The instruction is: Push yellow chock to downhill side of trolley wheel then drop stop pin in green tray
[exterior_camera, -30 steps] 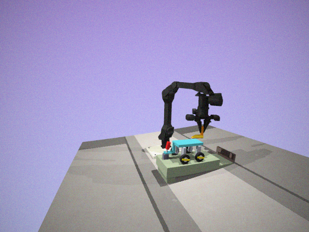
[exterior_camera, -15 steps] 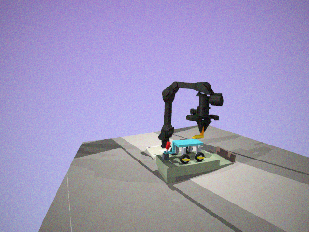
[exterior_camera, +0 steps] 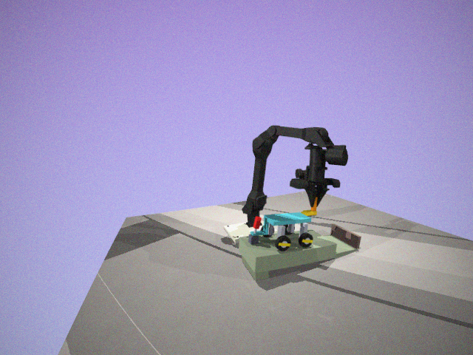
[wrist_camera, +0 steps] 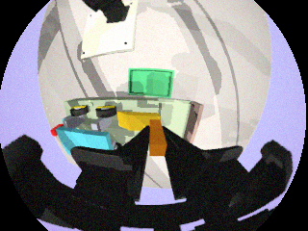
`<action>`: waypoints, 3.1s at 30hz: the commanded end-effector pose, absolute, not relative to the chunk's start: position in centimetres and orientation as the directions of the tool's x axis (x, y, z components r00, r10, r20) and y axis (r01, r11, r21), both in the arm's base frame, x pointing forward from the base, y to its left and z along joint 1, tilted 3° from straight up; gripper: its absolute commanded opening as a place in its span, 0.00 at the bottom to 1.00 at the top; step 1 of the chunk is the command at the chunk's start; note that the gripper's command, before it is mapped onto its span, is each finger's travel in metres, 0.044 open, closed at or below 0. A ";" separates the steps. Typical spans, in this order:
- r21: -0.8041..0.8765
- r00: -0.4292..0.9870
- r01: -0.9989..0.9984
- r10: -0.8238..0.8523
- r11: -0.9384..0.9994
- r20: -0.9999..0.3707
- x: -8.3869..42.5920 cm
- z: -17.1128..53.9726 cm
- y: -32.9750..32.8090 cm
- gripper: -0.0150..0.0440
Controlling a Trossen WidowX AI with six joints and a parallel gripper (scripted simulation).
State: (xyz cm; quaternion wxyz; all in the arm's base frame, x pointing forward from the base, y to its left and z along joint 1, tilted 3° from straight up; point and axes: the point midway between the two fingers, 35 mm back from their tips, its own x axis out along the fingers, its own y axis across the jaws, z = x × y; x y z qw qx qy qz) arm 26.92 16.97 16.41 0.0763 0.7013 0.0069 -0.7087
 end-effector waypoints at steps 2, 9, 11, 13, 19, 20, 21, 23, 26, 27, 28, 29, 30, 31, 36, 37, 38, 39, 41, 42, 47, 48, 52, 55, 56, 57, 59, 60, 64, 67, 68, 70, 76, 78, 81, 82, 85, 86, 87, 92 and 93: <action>0.103 -0.002 0.124 -0.104 -0.987 -0.995 27.0 15.3 16.8 0.25; 0.103 -0.001 0.124 -0.104 -0.987 -0.995 27.1 13.7 16.8 0.25; 0.103 -0.001 0.124 -0.104 -0.987 -0.995 27.1 13.2 16.8 0.25; 0.103 -0.001 0.124 -0.104 -0.987 -0.995 27.1 12.8 16.7 0.25; 0.103 -0.001 0.124 -0.104 -0.987 -0.995 27.1 11.4 16.5 0.25; 0.103 -0.001 0.124 -0.104 -0.987 -0.995 27.1 11.2 16.5 0.25; 0.103 -0.001 0.124 -0.104 -0.987 -0.995 27.1 11.0 16.5 0.25; 0.103 -0.001 0.124 -0.104 -0.987 -0.995 27.1 10.5 16.4 0.25; 0.103 -0.001 0.123 -0.104 -0.987 -0.995 27.1 10.2 16.3 0.25; 0.103 -0.001 0.123 -0.104 -0.987 -0.995 27.1 10.2 16.3 0.25; 0.103 -0.001 0.123 -0.104 -0.987 -0.995 27.1 10.2 16.2 0.25; 0.103 -0.001 0.123 -0.104 -0.987 -0.995 27.1 10.2 16.2 0.25; 0.103 -0.001 0.123 -0.104 -0.987 -0.995 27.1 10.2 16.1 0.25; 0.103 -0.001 0.123 -0.104 -0.987 -0.995 27.1 10.3 16.1 0.25; 0.104 -0.001 0.123 -0.105 -0.987 -0.994 27.2 10.5 15.6 0.25; 0.104 -0.001 0.123 -0.105 -0.987 -0.994 27.2 10.5 15.5 0.25; 0.104 -0.001 0.123 -0.105 -0.987 -0.994 27.2 10.5 15.4 0.25; 0.104 -0.001 0.123 -0.105 -0.987 -0.994 27.2 10.5 15.3 0.25; 0.104 -0.001 0.123 -0.105 -0.987 -0.994 27.3 10.6 15.1 0.25; 0.104 -0.001 0.123 -0.105 -0.987 -0.994 27.3 10.6 15.0 0.25; 0.105 -0.001 0.123 -0.106 -0.987 -0.994 27.4 10.7 14.6 0.25; 0.105 -0.001 0.123 -0.106 -0.987 -0.994 27.4 10.7 14.6 0.25; 0.105 -0.001 0.123 -0.106 -0.987 -0.994 27.5 10.8 14.2 0.25; 0.106 -0.001 0.123 -0.107 -0.987 -0.994 27.5 10.8 14.0 0.25; 0.106 -0.001 0.123 -0.107 -0.987 -0.994 27.6 10.8 13.9 0.25; 0.106 -0.001 0.123 -0.107 -0.987 -0.994 27.6 10.8 13.8 0.25; 0.106 -0.001 0.123 -0.107 -0.987 -0.994 27.6 10.9 13.6 0.25; 0.106 -0.001 0.123 -0.107 -0.987 -0.994 27.6 10.9 13.5 0.25; 0.106 -0.001 0.123 -0.107 -0.987 -0.994 27.7 10.9 13.2 0.25; 0.098 0.000 0.119 -0.098 -0.988 -0.995 27.7 10.9 13.7 0.25; 0.098 0.000 0.119 -0.098 -0.988 -0.995 27.7 10.9 13.7 0.25; 0.098 0.000 0.119 -0.098 -0.988 -0.995 27.7 10.9 13.7 0.25; 0.098 0.000 0.119 -0.098 -0.988 -0.995 27.7 10.9 13.7 0.39; 0.098 0.000 0.119 -0.098 -0.988 -0.995 27.7 10.9 13.7 0.48; 0.098 0.000 0.119 -0.098 -0.988 -0.995 27.7 10.9 13.7 0.58; 0.098 0.000 0.119 -0.098 -0.988 -0.995 27.7 10.9 13.7 0.58; 0.099 0.000 0.120 -0.099 -0.988 -0.995 27.7 11.2 13.7 0.58; 0.100 0.000 0.120 -0.101 -0.988 -0.995 27.7 11.4 13.7 0.58; 0.101 0.000 0.121 -0.102 -0.987 -0.995 27.7 11.8 13.8 0.58; 0.105 -0.001 0.123 -0.106 -0.987 -0.994 27.6 13.6 14.0 0.58; 0.105 -0.001 0.123 -0.106 -0.987 -0.994 27.6 13.9 14.0 0.58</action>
